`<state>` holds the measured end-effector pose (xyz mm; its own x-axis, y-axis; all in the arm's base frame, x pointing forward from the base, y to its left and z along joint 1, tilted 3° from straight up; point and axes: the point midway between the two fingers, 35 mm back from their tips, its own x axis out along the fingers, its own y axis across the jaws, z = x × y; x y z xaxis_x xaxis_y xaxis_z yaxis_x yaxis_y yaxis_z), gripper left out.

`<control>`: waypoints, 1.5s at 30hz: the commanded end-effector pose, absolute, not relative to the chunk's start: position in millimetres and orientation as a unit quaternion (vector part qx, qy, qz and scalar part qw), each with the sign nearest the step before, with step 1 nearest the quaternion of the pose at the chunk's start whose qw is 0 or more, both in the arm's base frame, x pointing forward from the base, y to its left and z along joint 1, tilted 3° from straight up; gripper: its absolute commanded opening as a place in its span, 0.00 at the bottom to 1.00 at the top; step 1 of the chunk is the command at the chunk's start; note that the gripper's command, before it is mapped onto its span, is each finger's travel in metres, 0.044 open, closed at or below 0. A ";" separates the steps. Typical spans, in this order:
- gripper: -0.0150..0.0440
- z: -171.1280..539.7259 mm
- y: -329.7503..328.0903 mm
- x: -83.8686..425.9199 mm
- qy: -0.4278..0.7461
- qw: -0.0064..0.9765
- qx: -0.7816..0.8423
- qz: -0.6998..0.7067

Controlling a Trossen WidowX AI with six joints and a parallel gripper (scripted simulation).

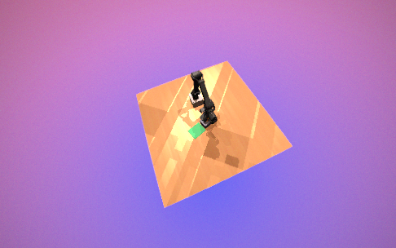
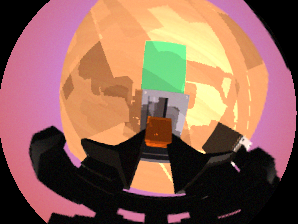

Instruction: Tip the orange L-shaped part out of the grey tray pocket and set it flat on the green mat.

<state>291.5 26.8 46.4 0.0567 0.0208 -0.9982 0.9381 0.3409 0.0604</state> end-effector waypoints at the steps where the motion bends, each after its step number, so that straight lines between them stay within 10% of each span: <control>1: 0.25 56.9 28.3 292.3 0.567 0.590 0.428 -0.384; 45: 0.25 102.9 8.9 294.2 0.566 0.591 0.427 -0.384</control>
<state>290.7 19.0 102.5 0.0606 0.0269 -0.9978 0.9376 0.3413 0.0661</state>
